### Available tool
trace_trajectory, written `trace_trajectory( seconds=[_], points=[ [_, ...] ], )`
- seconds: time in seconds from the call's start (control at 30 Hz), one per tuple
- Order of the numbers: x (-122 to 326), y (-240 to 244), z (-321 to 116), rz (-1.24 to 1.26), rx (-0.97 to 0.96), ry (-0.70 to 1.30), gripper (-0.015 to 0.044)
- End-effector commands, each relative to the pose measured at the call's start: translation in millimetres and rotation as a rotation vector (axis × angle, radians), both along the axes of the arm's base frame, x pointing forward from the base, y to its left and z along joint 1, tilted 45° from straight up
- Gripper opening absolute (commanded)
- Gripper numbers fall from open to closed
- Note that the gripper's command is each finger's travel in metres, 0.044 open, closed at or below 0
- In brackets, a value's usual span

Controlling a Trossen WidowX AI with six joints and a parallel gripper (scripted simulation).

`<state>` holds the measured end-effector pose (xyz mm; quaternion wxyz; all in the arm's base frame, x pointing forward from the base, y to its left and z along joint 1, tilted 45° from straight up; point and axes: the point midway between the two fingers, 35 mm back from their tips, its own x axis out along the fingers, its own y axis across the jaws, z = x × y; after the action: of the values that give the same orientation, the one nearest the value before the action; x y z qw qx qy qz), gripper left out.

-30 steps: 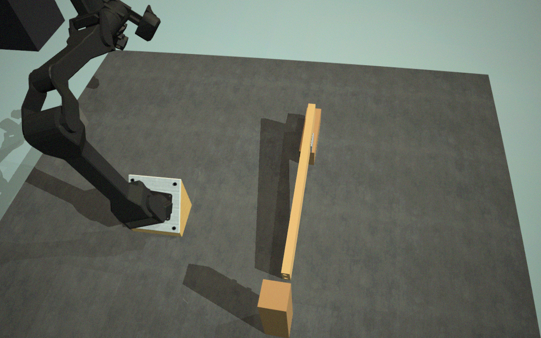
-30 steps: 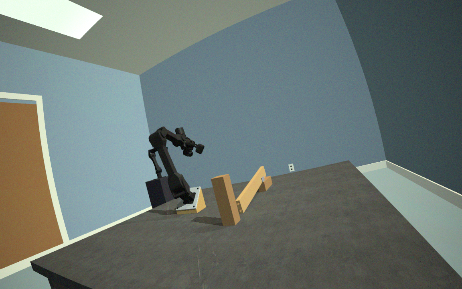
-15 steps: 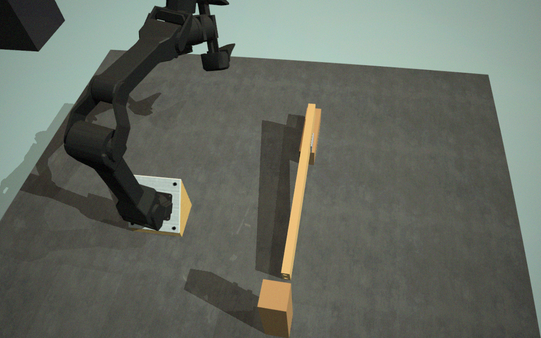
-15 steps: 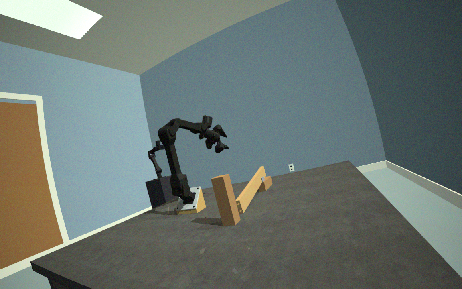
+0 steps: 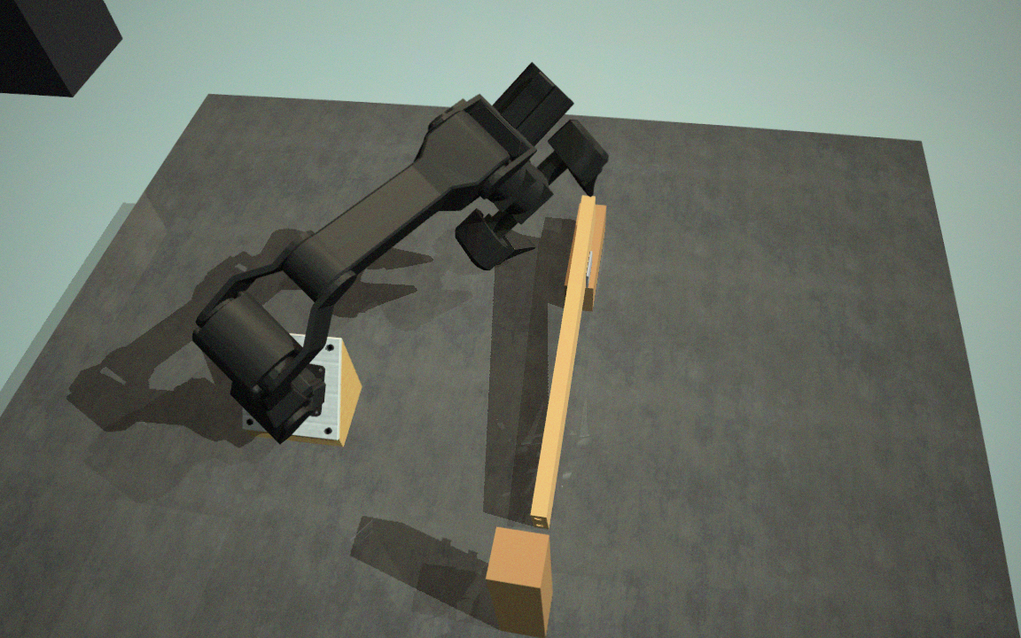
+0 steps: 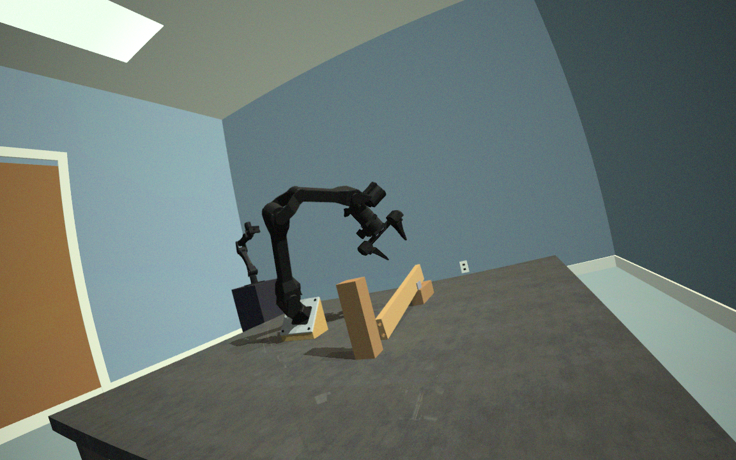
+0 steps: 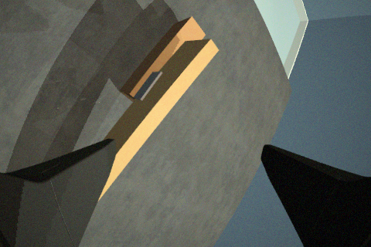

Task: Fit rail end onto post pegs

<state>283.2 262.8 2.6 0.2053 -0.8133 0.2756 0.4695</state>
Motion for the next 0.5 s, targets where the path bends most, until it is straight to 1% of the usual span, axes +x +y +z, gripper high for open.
trace_trajectory(
  seconds=[0.0, 0.17, 0.33, 0.37, 0.47],
  points=[
    [26, -57, 16, -0.225, -0.061, -0.027, 0.044],
    [44, -140, 42, -0.53, -0.154, -0.063, 0.044],
    [43, -218, 70, -0.805, -0.254, -0.098, 0.044],
    [42, -226, 72, -0.831, -0.264, -0.101, 0.044],
    [40, -228, 73, -0.839, -0.267, -0.102, 0.044]
  ],
)
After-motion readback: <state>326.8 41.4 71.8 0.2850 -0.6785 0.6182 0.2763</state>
